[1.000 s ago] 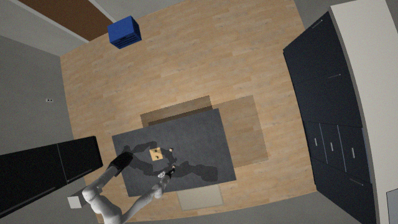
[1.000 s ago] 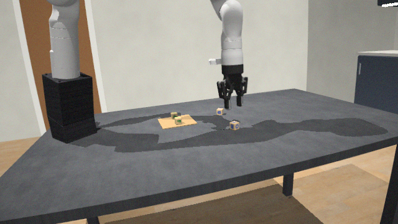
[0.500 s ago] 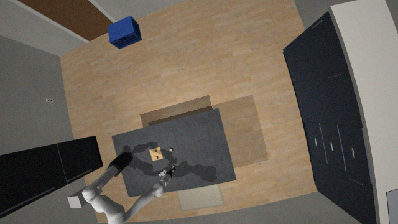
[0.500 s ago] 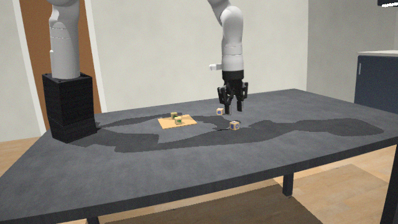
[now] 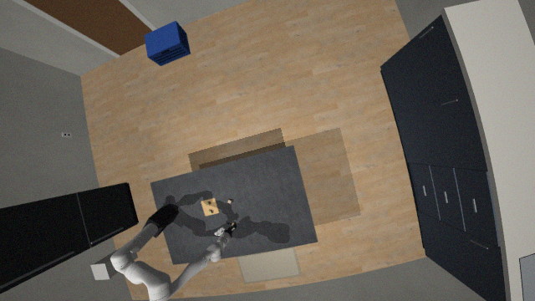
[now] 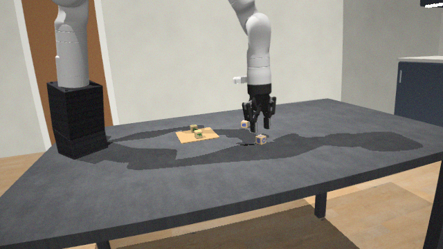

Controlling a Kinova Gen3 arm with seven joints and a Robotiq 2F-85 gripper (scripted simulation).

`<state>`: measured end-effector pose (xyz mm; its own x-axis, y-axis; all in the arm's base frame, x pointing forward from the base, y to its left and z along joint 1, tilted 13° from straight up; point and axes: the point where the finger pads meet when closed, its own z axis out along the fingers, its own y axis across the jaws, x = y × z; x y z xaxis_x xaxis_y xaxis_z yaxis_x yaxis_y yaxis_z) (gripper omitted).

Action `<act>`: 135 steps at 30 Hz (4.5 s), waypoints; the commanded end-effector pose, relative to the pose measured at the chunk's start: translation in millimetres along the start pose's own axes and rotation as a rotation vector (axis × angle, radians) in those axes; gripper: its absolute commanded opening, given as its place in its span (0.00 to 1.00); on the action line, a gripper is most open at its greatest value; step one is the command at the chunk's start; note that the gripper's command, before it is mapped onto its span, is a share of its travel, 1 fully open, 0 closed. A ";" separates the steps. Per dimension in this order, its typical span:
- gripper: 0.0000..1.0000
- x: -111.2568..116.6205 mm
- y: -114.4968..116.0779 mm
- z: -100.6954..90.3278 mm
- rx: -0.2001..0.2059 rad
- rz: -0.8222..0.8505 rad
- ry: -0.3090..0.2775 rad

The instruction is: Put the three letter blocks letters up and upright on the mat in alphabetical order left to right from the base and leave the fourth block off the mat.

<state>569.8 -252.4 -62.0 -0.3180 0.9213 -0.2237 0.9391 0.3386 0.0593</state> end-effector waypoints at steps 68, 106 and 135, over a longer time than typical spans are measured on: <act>0.62 -0.5 0.3 5.2 0.001 0.000 0.001; 0.62 -0.5 0.3 8.1 0.001 0.000 0.001; 0.62 -0.5 0.3 37.8 0.001 0.000 0.001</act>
<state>574.6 -259.8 -99.2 -0.3181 0.9216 -0.2223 0.9394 0.3380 0.0569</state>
